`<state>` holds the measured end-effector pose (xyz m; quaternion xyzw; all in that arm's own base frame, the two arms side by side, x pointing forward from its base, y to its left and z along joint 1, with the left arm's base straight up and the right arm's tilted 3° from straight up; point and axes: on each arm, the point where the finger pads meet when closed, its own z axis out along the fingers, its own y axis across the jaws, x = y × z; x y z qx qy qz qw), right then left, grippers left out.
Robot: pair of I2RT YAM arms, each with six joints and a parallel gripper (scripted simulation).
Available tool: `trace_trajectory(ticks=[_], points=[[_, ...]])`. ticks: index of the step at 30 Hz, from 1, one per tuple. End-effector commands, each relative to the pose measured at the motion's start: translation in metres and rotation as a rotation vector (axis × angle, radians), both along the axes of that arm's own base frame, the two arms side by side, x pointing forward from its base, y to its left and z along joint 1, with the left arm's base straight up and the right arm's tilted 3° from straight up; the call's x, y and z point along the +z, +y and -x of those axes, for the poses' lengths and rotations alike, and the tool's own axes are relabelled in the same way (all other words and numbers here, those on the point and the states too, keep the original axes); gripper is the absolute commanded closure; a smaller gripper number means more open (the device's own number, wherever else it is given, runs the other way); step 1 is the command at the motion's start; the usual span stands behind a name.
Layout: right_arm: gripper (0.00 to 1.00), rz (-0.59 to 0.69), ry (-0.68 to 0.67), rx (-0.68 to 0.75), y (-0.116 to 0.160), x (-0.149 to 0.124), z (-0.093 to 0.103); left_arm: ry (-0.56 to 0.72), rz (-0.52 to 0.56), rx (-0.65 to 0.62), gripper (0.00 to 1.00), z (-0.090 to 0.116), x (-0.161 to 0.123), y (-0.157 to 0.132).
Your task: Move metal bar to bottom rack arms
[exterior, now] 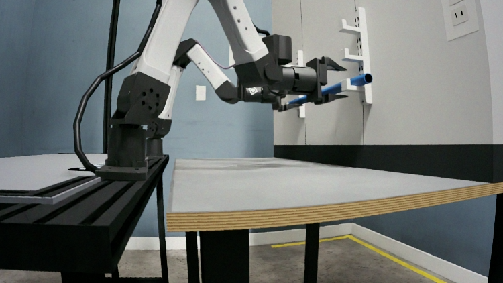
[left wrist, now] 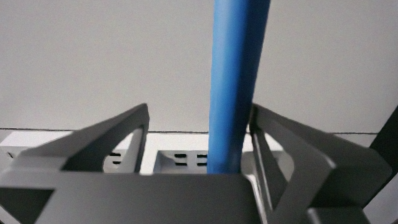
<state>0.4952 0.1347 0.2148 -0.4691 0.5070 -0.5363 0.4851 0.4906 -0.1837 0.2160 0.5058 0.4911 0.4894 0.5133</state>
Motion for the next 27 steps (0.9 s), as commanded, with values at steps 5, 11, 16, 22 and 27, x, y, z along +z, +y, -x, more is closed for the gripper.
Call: trace_trajectory(ticks=[5, 11, 16, 22, 27], points=[[0.18, 0.001, -0.013, 0.009, 0.003, 0.008, 0.003, -0.017, 0.014, 0.003, 0.18, 0.003, 0.003, 0.002], [0.04, 0.003, -0.012, 0.01, 0.003, 0.008, 0.003, -0.015, 0.013, 0.003, 0.04, 0.003, 0.001, 0.002], [0.0, 0.004, -0.011, 0.011, 0.004, 0.008, 0.004, -0.013, 0.012, 0.003, 0.0, 0.004, -0.001, 0.002], [0.0, 0.005, -0.01, 0.012, 0.004, 0.007, 0.011, -0.006, 0.009, 0.003, 0.0, 0.011, -0.004, 0.003], [0.0, 0.007, -0.009, 0.013, 0.005, 0.007, 0.017, 0.0, 0.006, 0.003, 0.0, 0.017, -0.007, 0.003]])
